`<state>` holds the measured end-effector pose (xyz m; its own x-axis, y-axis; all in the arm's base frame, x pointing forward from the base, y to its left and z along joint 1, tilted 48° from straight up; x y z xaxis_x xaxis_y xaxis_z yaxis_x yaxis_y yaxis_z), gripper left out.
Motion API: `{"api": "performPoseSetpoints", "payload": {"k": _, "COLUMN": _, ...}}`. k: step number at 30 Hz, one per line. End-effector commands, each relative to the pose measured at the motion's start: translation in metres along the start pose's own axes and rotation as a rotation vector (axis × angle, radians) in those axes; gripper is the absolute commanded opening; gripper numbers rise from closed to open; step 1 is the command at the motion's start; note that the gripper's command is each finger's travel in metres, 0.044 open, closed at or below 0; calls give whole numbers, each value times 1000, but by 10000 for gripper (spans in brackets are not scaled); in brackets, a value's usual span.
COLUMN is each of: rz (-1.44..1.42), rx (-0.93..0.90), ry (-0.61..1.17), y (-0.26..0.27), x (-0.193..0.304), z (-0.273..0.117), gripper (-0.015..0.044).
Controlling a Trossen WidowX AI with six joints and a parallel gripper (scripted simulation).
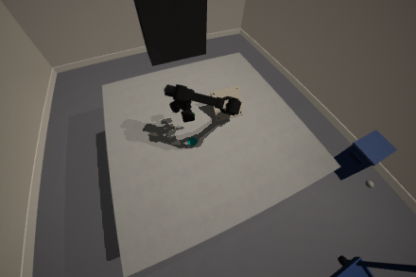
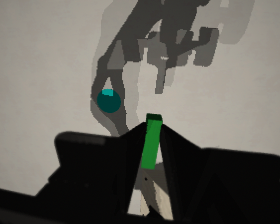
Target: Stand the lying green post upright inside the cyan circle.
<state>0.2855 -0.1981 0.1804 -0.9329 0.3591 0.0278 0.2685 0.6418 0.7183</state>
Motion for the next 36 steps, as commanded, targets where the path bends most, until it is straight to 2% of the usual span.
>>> {"api": "performPoseSetpoints", "payload": {"k": 1, "rz": 13, "rx": -4, "ry": -12, "y": 17, "x": 1, "z": -4, "gripper": 23}}
{"api": "performPoseSetpoints", "payload": {"k": 25, "rz": 120, "rx": -46, "ry": -4, "y": 85, "x": 14, "z": -4, "gripper": 23}}
{"api": "performPoseSetpoints", "payload": {"k": 36, "rz": 126, "rx": -31, "ry": -6, "y": 92, "x": 18, "z": -2, "gripper": 23}}
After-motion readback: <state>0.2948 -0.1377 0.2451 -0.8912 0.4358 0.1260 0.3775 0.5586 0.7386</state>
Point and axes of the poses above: the point midway between the two fingers, 35 mm back from their tips, its own z axis out along the fingers, its own y axis across the jaws, x = y × z, the point moved 9 cm from there along -z, back along the fingers, and after that the axes turned 4 degrees about z, right-handed, at the moved point
